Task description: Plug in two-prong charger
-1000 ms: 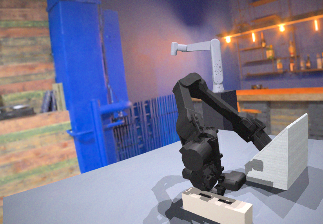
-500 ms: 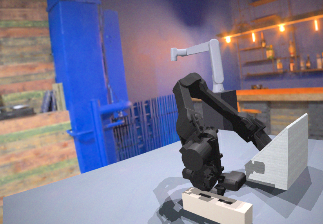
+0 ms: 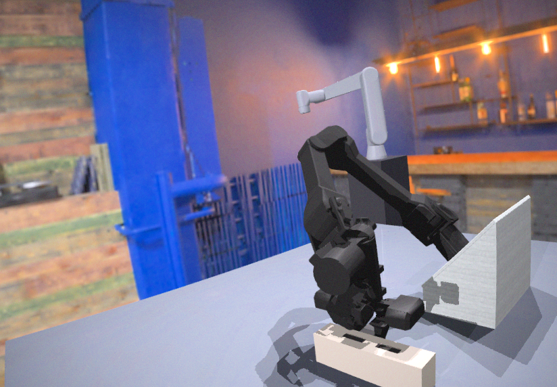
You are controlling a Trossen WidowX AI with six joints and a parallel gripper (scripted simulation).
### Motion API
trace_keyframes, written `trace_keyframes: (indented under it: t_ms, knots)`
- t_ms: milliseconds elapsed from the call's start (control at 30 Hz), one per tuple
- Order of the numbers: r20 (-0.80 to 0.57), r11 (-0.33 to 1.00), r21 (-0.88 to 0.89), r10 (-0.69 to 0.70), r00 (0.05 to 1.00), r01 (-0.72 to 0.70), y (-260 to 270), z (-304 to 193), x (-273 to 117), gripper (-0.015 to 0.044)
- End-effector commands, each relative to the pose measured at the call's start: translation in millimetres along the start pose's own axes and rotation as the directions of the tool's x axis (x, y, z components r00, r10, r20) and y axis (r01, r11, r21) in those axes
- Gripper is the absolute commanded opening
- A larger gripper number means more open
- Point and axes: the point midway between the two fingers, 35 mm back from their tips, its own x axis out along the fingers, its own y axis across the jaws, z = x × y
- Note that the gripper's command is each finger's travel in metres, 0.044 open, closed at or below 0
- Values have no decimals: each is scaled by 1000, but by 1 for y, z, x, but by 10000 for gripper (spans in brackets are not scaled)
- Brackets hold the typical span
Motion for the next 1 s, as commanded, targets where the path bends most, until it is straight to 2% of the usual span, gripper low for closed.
trace_keyframes:
  t_ms: [0, 967]
  knots:
    - [16, 1000, 12, -2, 1000, 2, -1, 5, -3, 0]
    - [16, 1000, 12, -2, 1000, 2, -1, 7, 1, 0]
